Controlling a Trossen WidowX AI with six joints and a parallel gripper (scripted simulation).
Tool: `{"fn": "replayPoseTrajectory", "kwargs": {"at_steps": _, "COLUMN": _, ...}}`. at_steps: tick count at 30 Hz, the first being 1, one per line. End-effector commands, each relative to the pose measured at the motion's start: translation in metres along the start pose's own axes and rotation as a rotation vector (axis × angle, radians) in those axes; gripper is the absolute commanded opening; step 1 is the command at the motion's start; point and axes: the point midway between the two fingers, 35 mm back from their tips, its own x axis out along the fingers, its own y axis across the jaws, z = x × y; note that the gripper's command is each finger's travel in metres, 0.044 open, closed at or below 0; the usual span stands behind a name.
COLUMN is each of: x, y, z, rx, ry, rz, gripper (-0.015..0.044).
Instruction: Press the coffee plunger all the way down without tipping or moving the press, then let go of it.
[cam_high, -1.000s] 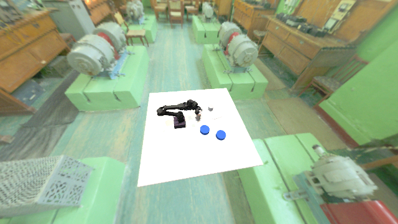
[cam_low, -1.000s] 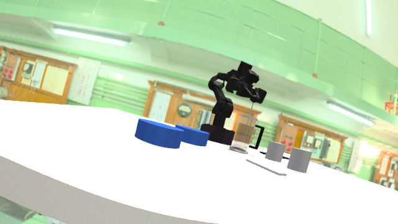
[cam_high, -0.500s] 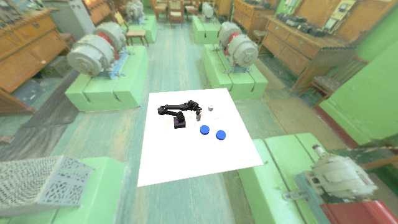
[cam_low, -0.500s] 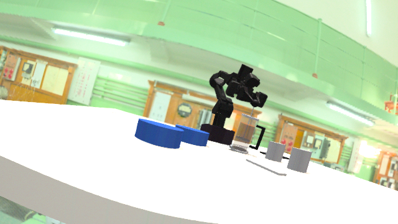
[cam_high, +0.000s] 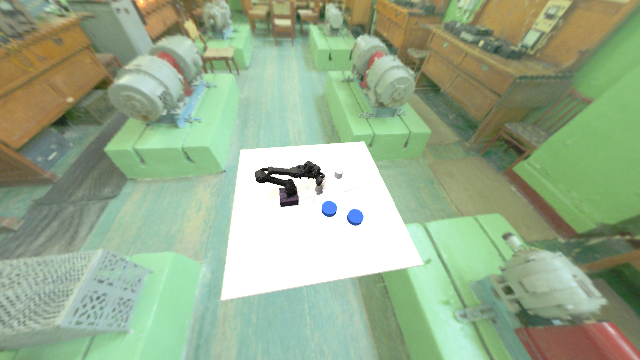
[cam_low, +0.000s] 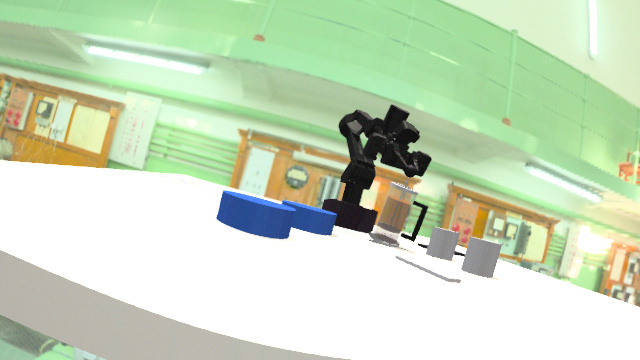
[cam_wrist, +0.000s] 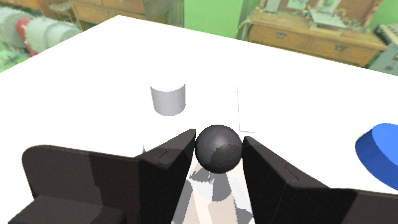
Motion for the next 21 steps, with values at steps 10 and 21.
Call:
{"fn": "replayPoseTrajectory", "kwargs": {"at_steps": 10, "x": 0.0066, "y": 0.0000, "z": -0.0094, "rx": 0.010, "ry": 0.045, "rz": 0.000, "gripper": 0.0123}}
{"fn": "replayPoseTrajectory", "kwargs": {"at_steps": 21, "x": 0.0083, "y": 0.0000, "z": -0.0075, "rx": 0.010, "ry": 0.045, "rz": 0.000, "gripper": 0.0123}}
